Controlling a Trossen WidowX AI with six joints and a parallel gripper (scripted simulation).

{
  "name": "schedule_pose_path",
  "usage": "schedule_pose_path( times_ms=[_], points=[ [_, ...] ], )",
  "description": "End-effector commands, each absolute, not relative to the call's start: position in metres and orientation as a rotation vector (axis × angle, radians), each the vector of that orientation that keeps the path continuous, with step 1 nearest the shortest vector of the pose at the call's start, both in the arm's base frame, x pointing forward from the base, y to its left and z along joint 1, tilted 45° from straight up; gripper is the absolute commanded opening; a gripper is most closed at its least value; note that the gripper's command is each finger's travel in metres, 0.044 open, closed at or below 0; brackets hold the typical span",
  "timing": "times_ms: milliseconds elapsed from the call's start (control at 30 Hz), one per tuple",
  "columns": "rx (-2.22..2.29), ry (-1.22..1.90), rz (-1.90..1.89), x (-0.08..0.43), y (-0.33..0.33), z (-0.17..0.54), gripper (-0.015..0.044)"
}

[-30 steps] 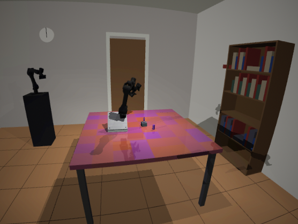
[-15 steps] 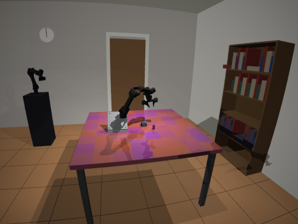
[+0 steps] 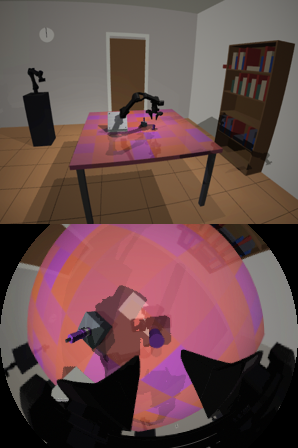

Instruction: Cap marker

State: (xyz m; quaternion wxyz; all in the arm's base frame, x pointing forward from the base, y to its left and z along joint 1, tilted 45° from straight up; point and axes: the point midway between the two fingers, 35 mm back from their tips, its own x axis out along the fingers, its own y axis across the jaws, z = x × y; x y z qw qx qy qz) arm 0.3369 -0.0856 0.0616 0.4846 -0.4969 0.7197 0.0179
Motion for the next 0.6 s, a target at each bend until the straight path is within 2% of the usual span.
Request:
schedule_pose_path(
  times_ms=[0, 567],
  points=[
    [-1.217, 1.766, 0.04, 0.334, -0.104, 0.044, 0.024],
    [-1.218, 1.766, 0.04, 0.334, -0.127, 0.024, 0.024]
  ],
)
